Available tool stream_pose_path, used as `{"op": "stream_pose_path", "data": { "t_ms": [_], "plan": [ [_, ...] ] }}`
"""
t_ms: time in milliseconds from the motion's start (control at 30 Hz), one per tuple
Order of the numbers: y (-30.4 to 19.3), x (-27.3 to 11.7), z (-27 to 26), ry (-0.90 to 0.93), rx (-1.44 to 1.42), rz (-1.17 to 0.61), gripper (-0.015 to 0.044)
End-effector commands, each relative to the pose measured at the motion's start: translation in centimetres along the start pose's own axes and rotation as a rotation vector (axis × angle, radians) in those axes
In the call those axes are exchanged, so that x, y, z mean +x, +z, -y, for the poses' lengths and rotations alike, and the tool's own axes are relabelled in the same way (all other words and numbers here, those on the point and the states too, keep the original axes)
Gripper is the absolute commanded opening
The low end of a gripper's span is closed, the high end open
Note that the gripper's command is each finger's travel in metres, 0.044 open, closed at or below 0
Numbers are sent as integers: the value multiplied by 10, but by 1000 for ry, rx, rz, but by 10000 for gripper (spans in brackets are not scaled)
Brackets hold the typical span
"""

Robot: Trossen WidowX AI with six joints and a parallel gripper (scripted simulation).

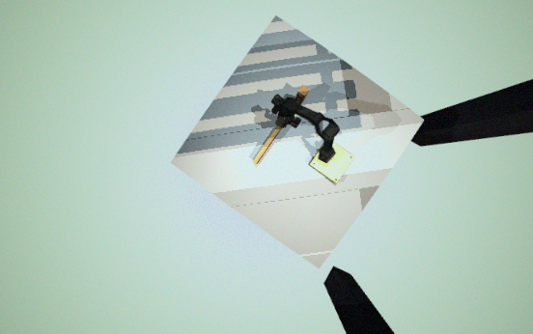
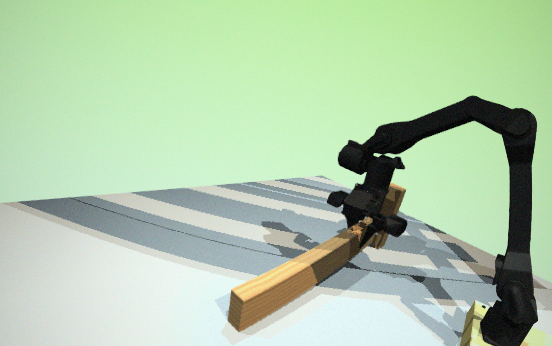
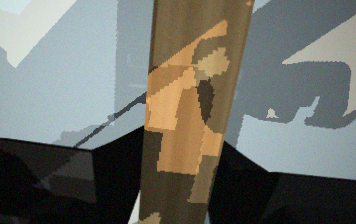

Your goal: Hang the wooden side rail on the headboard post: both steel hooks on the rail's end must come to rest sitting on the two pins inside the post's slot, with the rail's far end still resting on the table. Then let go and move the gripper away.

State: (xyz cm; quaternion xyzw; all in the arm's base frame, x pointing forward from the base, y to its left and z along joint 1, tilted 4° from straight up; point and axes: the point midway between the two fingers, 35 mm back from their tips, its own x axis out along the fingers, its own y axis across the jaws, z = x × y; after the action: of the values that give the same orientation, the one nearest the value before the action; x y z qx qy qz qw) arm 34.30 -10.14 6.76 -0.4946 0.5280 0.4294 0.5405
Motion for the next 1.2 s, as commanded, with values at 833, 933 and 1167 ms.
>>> {"op": "stream_pose_path", "data": {
  "t_ms": [833, 933, 1167],
  "plan": [
    [-4, -1, 1, -5, -3, -2, 0],
    [-4, -1, 0, -5, -3, -2, 0],
    [-5, -1, 1, -5, -3, -2, 0]
  ]
}}
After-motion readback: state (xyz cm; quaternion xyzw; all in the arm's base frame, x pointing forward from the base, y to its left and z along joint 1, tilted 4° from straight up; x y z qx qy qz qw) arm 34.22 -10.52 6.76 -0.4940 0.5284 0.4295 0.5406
